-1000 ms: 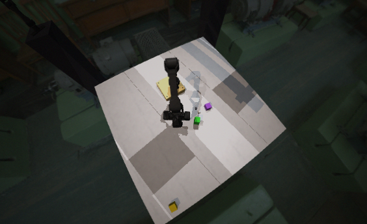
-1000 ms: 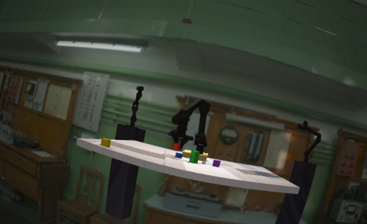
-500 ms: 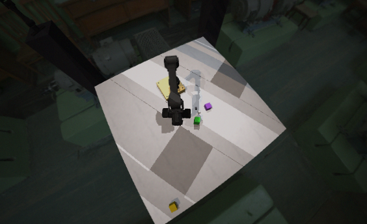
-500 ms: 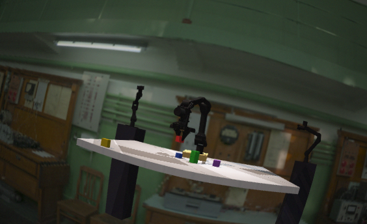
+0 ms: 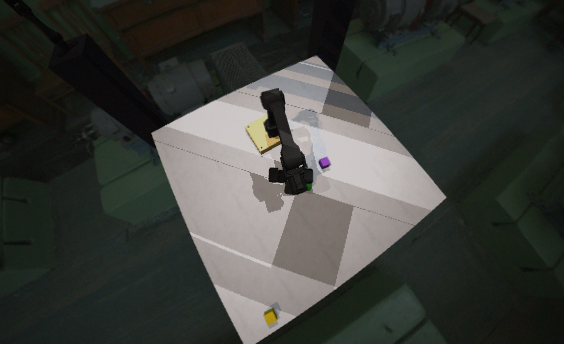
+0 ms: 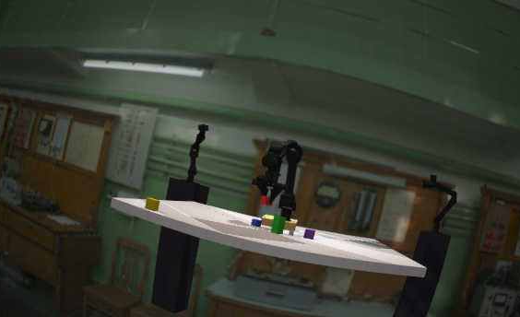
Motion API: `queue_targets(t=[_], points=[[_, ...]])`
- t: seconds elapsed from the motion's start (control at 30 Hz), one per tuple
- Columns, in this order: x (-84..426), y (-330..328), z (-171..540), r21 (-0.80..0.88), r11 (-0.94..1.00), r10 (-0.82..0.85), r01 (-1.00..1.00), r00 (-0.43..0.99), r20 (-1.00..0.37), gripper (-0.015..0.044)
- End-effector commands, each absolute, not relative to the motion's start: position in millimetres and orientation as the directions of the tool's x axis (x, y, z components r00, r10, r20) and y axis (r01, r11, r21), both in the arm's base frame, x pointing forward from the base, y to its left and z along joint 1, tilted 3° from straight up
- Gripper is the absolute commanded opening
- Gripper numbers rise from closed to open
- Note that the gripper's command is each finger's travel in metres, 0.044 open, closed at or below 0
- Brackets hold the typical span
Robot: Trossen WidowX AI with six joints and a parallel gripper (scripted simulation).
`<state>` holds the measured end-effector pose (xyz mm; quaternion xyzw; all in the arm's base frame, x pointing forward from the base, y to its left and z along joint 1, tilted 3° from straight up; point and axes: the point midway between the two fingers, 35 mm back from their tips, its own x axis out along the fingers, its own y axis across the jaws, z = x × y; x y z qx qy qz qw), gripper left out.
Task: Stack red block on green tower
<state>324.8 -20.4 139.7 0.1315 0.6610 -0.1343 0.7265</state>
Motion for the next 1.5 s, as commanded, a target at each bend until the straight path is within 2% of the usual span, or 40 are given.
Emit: queue_targets(t=[0.0,0.43,0.93,1.47], points=[[333,-4,137,0.007,0.927,-0.025,0.374,0.079,-0.997,0.0000],[348,67,136,0.012,0.927,-0.020,0.374,0.081,-0.996,0.0000],[353,67,102,0.012,0.927,-0.020,0.374,0.082,-0.996,0.0000],[353,67,102,0.012,0.927,-0.020,0.374,0.082,-0.996,0.0000]])
